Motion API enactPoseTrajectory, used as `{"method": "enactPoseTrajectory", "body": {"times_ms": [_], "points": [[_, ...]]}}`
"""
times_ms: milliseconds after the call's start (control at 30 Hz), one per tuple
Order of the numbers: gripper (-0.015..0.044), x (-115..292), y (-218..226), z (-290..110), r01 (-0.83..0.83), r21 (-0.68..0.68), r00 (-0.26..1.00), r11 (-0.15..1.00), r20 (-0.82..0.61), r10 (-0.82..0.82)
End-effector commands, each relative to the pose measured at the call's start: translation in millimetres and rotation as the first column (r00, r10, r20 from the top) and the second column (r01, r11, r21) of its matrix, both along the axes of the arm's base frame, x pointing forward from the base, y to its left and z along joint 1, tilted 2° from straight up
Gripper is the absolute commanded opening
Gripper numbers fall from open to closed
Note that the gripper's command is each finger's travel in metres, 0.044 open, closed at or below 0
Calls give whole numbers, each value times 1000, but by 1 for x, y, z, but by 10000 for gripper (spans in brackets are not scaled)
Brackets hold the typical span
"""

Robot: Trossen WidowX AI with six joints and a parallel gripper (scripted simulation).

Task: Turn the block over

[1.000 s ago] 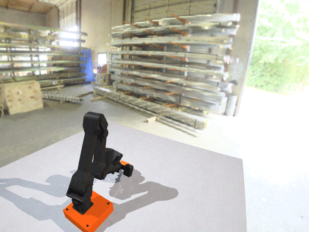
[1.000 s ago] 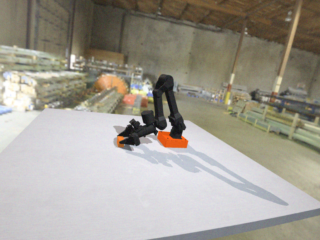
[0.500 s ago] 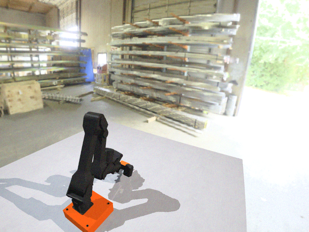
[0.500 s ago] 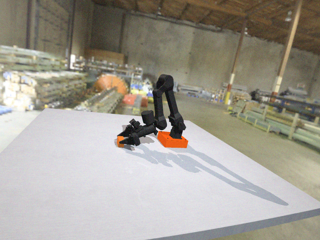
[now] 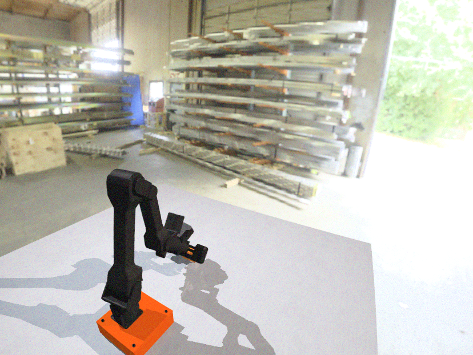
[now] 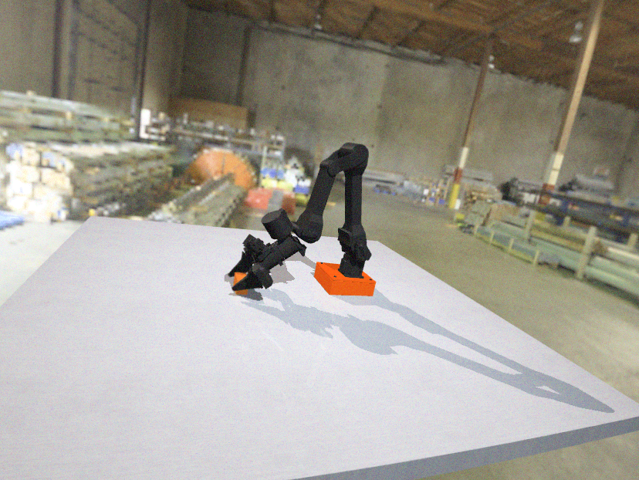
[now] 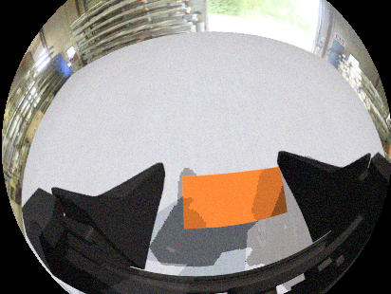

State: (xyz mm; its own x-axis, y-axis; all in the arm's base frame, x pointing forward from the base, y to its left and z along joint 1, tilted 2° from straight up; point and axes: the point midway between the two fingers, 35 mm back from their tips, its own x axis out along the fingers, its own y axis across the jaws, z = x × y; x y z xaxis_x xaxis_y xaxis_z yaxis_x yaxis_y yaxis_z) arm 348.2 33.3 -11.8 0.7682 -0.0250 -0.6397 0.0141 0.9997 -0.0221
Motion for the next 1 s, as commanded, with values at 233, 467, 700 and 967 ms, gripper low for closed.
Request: {"method": "enactPoseTrajectory", "body": {"times_ms": [233, 467, 700, 967], "points": [[440, -36, -3, 74, 17, 23, 945, 1000, -327, -9], [440, -36, -3, 74, 17, 23, 945, 1000, -327, -9], [440, -31, -2, 76, 17, 21, 928, 1000, -374, -8], [440, -9, -2, 88, 20, 17, 791, 1000, -612, -5]]}}
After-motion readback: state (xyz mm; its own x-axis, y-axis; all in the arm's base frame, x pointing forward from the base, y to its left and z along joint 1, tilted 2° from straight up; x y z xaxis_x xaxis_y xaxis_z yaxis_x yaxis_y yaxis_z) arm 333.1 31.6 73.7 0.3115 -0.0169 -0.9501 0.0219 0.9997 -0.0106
